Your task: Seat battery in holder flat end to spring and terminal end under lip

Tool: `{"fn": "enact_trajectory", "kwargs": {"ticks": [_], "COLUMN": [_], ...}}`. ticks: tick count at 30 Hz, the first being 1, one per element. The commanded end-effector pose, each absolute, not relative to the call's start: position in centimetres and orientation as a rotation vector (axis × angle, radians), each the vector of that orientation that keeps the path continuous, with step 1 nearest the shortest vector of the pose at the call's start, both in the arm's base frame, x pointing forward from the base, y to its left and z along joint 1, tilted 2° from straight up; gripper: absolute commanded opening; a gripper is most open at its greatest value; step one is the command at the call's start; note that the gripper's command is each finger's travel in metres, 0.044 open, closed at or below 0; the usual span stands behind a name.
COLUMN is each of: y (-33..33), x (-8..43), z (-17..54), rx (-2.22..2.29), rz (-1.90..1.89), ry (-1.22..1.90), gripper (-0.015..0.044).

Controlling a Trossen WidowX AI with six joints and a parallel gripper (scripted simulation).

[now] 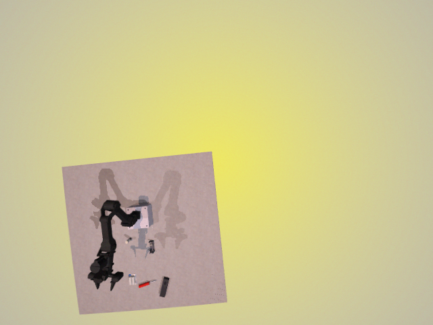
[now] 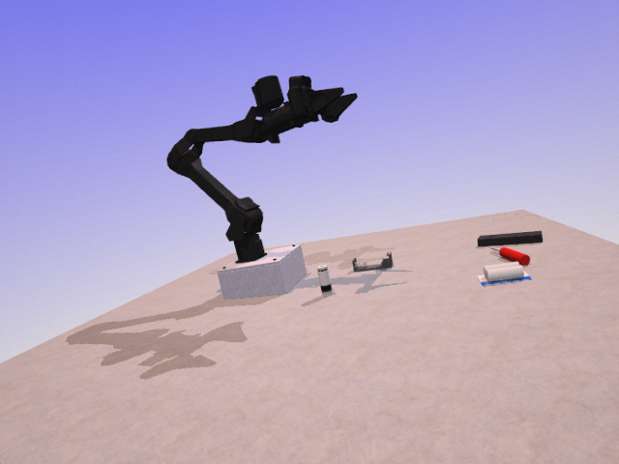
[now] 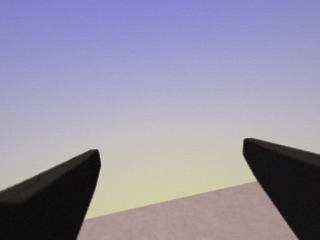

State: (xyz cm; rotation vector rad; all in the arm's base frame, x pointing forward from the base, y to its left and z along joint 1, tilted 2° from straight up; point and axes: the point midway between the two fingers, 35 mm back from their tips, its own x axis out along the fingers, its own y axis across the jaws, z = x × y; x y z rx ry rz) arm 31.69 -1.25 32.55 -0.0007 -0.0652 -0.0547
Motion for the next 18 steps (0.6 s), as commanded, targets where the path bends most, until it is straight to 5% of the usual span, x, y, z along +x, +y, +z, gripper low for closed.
{"fn": "enact_trajectory", "kwargs": {"ticks": [1,7,15,18], "y": [-1.4,-6.6,-10.4,-10.5], "x": [31.8,32.5,24.4,20.6], "z": [32.2,20.3,9.5,7.9], "rx": [0.006,0.254,0.636,0.768], "rz": [-0.06,-0.27,-0.664,-0.82], "ry": [-0.047,0.51,1.16,1.368], "gripper": [0.0374,0.0216,0.0006,0.0]}}
